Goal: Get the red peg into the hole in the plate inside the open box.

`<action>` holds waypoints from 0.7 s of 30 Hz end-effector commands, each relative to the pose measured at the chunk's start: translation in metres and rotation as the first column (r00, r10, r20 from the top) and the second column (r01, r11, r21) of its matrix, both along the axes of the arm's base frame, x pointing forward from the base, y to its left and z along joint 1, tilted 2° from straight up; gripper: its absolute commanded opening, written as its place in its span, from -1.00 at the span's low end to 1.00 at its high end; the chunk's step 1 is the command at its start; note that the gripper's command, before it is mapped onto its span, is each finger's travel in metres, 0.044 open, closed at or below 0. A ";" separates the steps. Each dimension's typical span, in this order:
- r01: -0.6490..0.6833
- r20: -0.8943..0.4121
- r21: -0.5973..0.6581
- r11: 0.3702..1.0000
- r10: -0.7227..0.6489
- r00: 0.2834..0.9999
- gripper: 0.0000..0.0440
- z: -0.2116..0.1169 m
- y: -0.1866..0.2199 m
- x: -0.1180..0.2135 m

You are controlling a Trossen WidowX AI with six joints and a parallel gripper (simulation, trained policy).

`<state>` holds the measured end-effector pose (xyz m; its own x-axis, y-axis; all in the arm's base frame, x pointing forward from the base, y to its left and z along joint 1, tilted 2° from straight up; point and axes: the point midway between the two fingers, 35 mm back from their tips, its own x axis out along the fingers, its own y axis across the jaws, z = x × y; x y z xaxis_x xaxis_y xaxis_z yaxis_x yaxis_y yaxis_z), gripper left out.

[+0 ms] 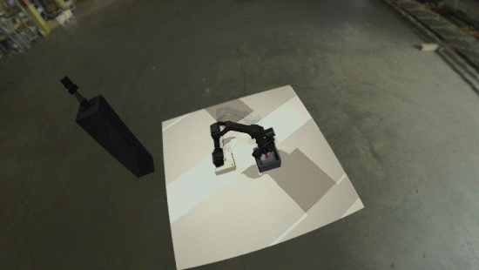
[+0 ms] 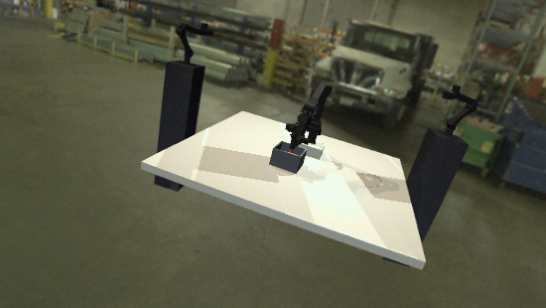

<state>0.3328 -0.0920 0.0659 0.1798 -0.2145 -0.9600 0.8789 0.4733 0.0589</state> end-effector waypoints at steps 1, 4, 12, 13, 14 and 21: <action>-0.010 -0.016 0.008 1.000 0.011 1.000 -0.80 -0.010 -0.003 0.002; -0.025 -0.032 0.009 1.000 0.025 0.999 -0.47 -0.017 -0.006 0.003; -0.057 -0.050 -0.008 0.998 0.057 0.997 0.06 -0.019 -0.017 0.016; -0.062 -0.049 -0.011 0.998 0.061 0.997 0.16 -0.019 -0.018 0.019; -0.066 -0.049 -0.015 0.998 0.066 0.997 0.26 -0.018 -0.020 0.022; -0.089 -0.043 -0.043 0.995 0.087 0.995 0.90 -0.012 -0.034 0.039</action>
<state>0.3626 -0.1189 0.0502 0.1466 -0.2273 -0.9627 0.8384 0.5451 -0.0010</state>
